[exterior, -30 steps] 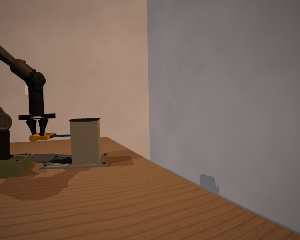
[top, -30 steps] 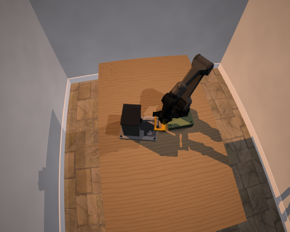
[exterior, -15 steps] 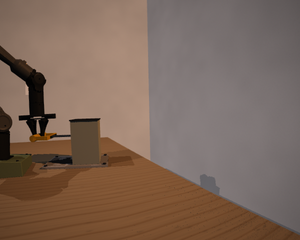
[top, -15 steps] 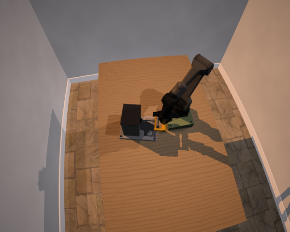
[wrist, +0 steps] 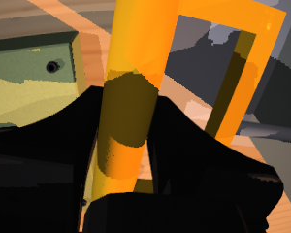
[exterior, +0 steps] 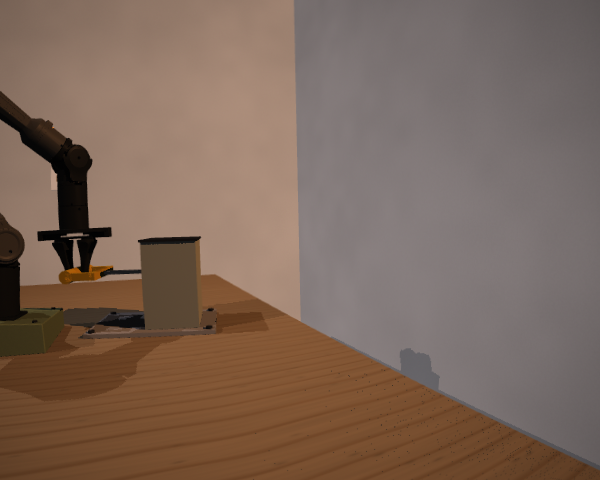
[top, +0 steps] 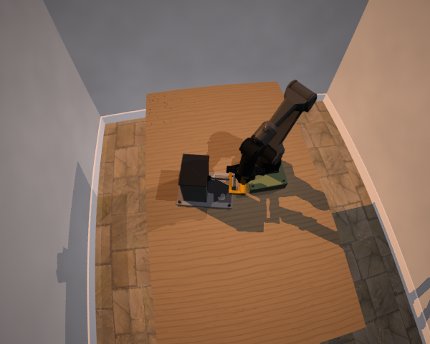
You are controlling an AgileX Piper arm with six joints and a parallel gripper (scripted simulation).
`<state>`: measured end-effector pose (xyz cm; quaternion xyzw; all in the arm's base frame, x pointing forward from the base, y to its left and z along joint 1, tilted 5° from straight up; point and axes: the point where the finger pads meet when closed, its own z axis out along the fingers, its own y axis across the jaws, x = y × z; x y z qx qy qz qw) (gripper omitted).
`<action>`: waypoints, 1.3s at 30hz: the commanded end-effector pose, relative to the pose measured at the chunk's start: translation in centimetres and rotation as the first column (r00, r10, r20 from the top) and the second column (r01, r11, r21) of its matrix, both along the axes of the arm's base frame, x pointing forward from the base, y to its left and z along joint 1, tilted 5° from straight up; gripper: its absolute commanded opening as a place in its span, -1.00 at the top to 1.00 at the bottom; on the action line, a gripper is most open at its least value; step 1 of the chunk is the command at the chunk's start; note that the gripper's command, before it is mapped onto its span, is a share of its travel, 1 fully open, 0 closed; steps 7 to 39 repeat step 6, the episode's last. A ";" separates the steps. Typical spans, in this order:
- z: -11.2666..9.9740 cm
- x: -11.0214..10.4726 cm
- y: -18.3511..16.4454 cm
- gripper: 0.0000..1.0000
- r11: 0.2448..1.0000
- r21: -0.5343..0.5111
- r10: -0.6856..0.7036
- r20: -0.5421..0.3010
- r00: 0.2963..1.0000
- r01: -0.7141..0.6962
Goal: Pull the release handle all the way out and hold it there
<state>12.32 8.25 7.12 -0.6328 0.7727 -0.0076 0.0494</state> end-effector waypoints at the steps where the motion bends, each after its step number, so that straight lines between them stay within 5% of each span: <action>1: -0.1 -0.8 0.1 1.00 1.000 0.006 -0.001 -0.026 1.000 0.001; 39: -0.1 -0.8 0.1 1.00 1.000 0.006 -0.001 -0.026 1.000 0.001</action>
